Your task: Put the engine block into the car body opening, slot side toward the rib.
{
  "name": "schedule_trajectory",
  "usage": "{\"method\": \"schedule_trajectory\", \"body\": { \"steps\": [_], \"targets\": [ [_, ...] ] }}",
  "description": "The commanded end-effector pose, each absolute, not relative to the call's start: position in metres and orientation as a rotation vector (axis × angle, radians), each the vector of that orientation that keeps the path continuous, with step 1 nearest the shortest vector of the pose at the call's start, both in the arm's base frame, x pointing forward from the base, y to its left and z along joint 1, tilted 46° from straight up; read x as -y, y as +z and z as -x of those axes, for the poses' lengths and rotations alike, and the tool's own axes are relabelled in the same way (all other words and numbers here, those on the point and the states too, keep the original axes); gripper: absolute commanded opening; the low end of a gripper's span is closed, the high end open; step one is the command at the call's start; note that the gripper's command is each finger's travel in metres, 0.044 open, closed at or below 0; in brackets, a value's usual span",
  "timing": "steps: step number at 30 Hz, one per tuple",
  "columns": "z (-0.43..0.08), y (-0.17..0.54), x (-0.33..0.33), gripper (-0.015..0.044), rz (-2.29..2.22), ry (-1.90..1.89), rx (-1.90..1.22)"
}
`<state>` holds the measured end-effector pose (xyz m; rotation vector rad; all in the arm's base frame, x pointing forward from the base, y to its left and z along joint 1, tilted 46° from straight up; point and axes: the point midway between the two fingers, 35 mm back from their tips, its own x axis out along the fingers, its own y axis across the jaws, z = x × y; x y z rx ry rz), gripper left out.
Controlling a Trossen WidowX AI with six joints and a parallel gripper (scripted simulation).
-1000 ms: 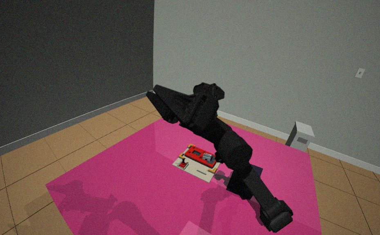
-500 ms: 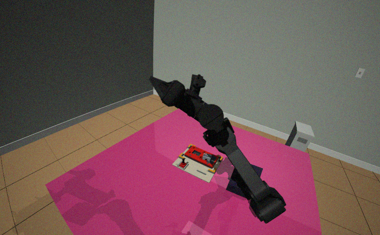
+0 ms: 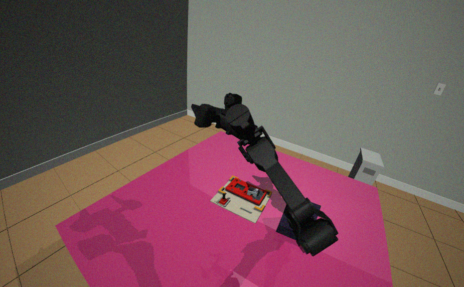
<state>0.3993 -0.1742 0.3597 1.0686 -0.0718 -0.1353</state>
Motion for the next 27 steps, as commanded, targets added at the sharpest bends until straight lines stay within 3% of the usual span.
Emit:
{"method": "schedule_trajectory", "body": {
  "steps": [1, 27],
  "targets": [
    [-0.407, 0.332, 0.179, 0.044, -1.012, -0.174, -0.023],
    [-0.397, 0.114, 0.18, 0.044, -0.607, -0.152, -0.815]
  ]
}}
